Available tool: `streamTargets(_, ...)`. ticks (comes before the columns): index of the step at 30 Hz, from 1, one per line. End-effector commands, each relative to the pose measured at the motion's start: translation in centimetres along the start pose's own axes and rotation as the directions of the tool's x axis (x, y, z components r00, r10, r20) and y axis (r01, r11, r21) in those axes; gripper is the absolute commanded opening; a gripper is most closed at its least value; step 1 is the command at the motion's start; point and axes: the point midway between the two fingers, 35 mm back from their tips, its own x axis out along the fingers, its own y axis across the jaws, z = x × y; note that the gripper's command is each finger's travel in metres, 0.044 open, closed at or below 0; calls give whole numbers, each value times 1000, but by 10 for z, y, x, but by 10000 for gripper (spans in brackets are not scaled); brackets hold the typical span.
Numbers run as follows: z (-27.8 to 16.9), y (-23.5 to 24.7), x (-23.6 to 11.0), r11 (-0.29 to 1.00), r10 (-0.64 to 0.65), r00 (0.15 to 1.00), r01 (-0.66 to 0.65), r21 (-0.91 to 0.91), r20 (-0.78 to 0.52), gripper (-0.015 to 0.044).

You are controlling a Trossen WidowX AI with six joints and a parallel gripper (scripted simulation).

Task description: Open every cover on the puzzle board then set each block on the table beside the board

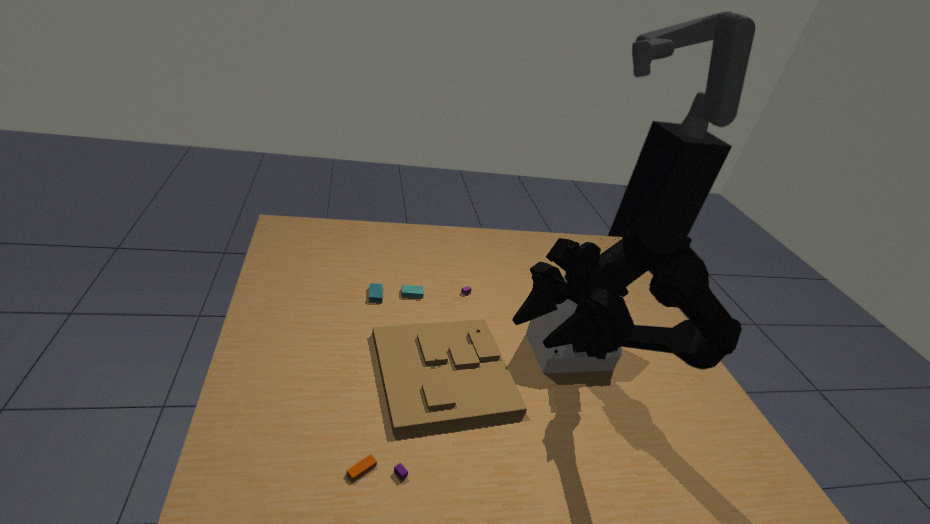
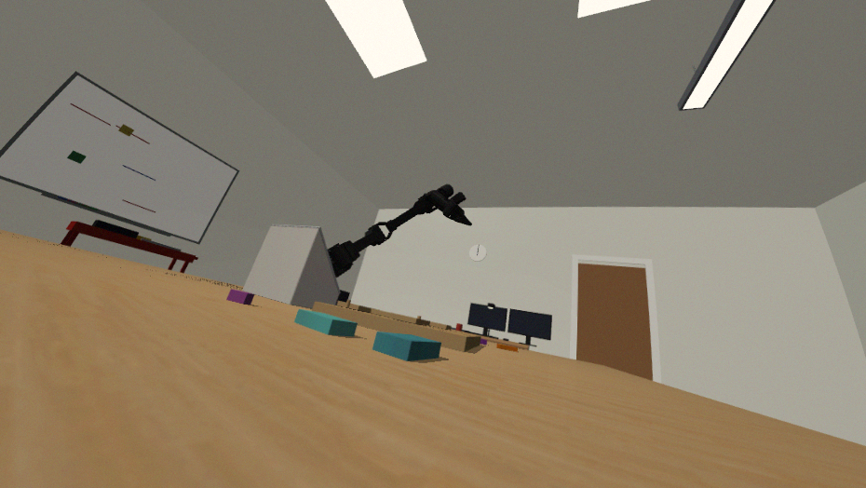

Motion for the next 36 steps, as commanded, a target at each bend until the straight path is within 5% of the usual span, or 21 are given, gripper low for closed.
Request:
streamTargets(1,0,-1,0,1000,-1,1000,1,0,1,374)
streamTargets(15,7,-57,31,995,-99,995,99,-4,-25,6)
streamTargets(36,-27,-157,77,968,-249,941,239,-73,-229,0)
